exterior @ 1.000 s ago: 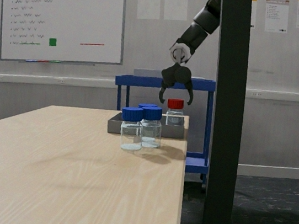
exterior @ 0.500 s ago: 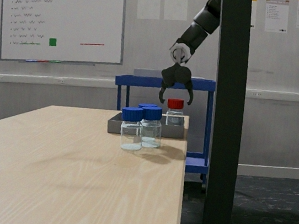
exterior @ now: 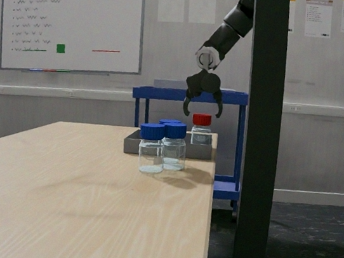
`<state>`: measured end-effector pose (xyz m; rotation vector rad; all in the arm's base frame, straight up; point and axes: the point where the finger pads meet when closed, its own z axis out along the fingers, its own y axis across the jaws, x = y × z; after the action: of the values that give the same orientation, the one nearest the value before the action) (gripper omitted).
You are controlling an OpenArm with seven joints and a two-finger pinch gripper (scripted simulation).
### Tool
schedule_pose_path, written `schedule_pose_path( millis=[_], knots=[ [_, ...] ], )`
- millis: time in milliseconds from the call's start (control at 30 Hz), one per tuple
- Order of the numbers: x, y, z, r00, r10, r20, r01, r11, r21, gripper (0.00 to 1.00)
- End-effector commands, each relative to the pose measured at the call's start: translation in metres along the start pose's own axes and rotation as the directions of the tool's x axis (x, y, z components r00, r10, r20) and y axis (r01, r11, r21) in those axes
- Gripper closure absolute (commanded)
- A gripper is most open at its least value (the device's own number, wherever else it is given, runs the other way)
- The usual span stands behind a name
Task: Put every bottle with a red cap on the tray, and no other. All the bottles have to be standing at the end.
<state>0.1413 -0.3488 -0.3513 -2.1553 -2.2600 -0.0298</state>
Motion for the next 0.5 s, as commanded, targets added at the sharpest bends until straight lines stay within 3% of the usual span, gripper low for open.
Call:
schedule_pose_path(
  millis=[0, 467],
  knots=[
    [-0.0009, 0.0006, -0.0035, 1.0, 0.005, 0.002, -0.005, 1.0, 0.001, 0.48],
    [-0.0004, 0.0007, -0.0113, 1.0, 0.004, 0.002, -0.004, 1.0, 0.001, 0.48]
  ],
)
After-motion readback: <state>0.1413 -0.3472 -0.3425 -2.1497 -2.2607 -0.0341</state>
